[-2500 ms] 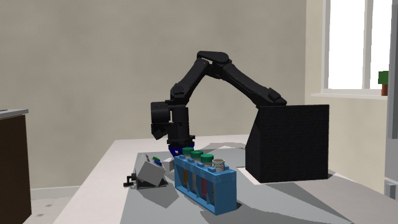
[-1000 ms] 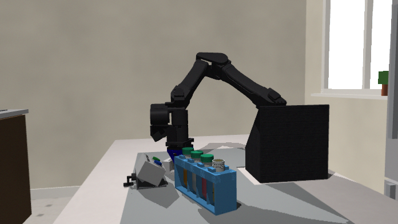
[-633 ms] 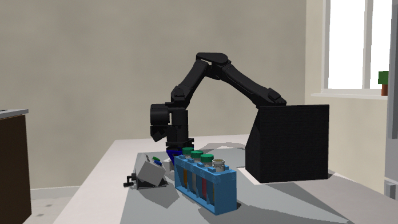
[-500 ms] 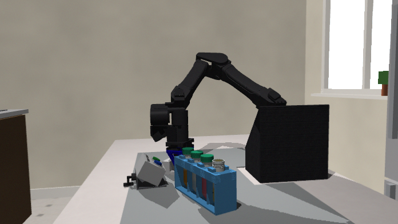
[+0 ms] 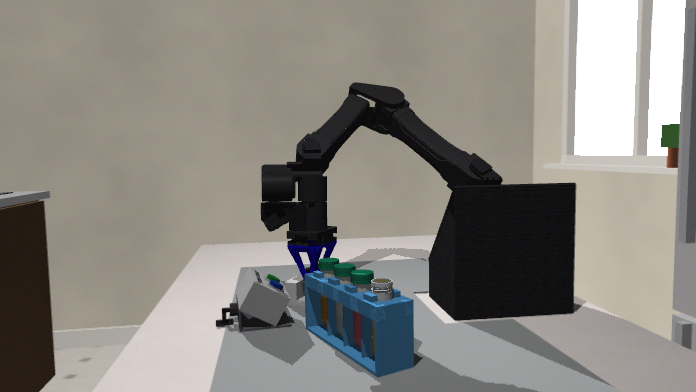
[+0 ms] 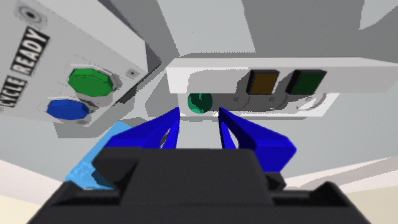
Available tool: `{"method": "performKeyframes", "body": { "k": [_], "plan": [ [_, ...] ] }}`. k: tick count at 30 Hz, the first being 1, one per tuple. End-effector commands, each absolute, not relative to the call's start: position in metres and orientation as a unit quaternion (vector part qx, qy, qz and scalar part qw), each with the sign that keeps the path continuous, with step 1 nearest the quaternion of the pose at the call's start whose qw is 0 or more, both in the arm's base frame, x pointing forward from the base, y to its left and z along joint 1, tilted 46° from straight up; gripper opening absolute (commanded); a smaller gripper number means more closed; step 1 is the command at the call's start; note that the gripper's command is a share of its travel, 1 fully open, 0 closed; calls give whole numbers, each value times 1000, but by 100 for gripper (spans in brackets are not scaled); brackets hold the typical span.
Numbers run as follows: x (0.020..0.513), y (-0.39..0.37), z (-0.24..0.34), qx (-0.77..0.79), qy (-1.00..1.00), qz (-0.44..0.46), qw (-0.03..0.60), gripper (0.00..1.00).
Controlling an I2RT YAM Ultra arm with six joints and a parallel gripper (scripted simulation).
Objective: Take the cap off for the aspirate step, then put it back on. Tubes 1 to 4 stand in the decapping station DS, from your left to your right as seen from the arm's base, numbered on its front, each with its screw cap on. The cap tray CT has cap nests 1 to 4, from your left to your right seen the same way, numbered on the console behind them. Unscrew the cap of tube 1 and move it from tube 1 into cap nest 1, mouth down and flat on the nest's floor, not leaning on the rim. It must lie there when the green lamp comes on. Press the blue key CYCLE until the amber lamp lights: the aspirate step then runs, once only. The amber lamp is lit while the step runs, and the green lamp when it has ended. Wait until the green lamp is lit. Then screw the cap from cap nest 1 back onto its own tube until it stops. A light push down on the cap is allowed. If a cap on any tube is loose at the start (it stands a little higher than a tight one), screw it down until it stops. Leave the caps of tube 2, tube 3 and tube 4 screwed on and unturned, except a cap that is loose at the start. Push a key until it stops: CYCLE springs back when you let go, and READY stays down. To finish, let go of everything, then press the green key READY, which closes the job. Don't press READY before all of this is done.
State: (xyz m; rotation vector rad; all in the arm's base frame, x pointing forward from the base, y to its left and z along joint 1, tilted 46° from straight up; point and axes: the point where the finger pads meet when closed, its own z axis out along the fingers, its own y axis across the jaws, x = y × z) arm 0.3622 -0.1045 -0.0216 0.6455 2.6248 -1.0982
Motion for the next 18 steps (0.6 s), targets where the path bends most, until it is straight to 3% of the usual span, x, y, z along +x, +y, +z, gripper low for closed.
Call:
{"method": "performKeyframes", "body": {
  "k": [1,18],
  "plan": [
    [358,-88,-9,217,894,-376,107,47],
    [356,-34,43,218,895,-376,107,47]
  ]
}}
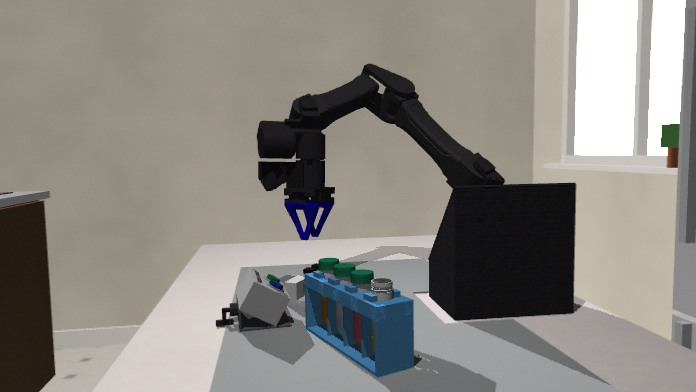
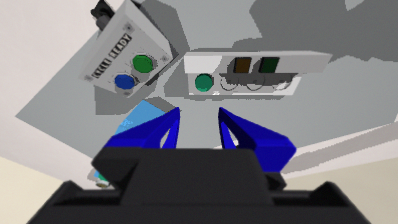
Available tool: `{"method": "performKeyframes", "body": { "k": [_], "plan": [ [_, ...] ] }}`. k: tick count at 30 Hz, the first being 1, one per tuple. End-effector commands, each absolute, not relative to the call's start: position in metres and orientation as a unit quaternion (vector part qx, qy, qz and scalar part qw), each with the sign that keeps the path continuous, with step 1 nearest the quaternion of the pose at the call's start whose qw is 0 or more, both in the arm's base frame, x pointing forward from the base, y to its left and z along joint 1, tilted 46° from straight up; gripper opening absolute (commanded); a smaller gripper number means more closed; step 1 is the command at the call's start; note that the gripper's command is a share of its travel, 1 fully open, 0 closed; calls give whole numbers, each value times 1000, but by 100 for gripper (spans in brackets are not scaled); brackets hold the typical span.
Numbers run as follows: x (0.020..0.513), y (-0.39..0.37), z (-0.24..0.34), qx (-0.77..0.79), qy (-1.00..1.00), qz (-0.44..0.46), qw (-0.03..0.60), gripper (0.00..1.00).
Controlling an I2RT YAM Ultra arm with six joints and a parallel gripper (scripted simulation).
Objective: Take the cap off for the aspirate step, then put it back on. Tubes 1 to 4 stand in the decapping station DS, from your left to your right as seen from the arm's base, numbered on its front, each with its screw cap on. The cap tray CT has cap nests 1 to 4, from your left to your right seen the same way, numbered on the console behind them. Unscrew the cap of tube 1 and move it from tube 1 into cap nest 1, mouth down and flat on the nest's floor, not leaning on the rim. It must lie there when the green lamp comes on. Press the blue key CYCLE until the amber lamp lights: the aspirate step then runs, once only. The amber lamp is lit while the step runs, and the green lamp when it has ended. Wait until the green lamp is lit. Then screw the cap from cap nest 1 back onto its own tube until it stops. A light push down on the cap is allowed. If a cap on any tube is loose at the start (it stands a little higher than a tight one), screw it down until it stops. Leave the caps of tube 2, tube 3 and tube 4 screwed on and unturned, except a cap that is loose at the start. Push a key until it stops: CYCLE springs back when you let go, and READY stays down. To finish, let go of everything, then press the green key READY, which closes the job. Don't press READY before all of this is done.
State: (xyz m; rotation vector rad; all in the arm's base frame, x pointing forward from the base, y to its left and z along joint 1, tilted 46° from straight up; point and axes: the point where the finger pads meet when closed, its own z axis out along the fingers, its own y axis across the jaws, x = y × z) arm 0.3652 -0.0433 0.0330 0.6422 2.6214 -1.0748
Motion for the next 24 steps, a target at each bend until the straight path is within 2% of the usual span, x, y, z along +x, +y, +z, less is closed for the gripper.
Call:
{"method": "performKeyframes", "body": {
  "k": [1,12,13,17,19,21,24],
  "plan": [
    [356,-34,43,218,895,-376,107,47],
    [356,-25,52,218,895,-376,107,47],
    [360,-23,45,180,903,-380,91,0],
    [379,-15,18,34,920,-389,30,0],
    [379,-15,18,34,920,-389,30,0],
    [388,-11,5,-49,919,-390,-5,0],
    [402,-5,-15,-53,919,-390,-7,0]
  ]
}}
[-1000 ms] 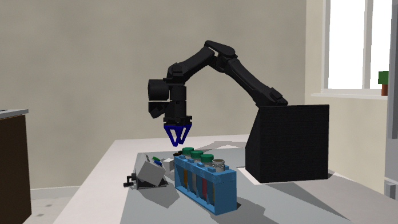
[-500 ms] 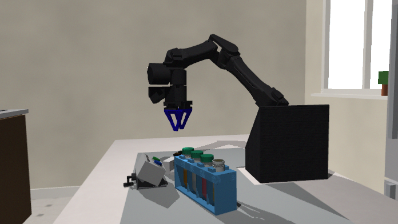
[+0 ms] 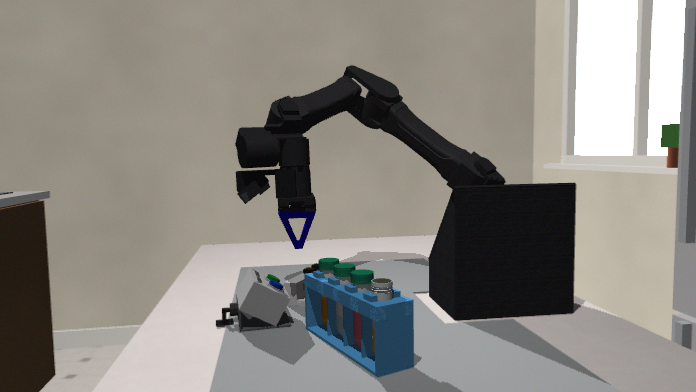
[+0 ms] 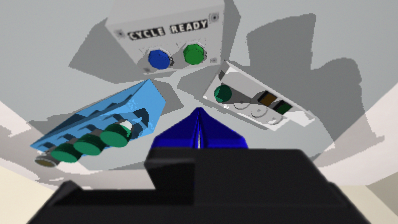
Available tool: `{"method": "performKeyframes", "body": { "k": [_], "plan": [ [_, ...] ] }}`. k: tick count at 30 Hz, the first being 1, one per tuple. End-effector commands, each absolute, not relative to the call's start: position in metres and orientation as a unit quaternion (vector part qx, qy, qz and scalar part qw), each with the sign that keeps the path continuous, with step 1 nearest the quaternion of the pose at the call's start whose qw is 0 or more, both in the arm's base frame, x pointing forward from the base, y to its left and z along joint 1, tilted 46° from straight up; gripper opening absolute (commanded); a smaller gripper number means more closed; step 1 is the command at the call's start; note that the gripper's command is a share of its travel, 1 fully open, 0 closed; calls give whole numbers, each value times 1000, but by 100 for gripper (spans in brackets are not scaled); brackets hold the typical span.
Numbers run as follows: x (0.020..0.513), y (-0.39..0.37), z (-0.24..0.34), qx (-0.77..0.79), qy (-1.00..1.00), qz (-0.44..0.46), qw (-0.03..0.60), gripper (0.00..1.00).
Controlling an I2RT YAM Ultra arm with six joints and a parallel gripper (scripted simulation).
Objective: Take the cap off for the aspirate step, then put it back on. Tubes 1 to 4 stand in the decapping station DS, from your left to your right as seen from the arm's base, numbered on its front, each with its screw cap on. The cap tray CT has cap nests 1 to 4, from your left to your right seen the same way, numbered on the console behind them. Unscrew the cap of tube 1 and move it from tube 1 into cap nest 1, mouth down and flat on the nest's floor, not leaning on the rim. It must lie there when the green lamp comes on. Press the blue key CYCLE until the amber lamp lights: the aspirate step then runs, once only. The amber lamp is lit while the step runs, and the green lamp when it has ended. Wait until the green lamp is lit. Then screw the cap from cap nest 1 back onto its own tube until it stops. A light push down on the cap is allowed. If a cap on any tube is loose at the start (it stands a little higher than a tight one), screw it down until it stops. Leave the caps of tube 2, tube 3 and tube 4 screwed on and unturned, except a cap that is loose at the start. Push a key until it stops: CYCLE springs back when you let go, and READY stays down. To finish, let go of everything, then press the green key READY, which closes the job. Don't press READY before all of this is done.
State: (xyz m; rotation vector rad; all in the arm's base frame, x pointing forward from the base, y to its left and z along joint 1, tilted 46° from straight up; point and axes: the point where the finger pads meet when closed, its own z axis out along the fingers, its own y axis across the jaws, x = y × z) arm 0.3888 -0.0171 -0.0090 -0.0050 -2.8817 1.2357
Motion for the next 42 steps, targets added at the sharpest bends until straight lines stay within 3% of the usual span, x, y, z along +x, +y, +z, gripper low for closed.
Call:
{"method": "performKeyframes", "body": {
  "k": [1,7,42],
  "plan": [
    [407,-3,-21,53,-919,390,7,0],
    [431,8,-57,53,-919,390,6,0],
    [432,-3,-69,53,-919,390,6,0]
  ]
}}
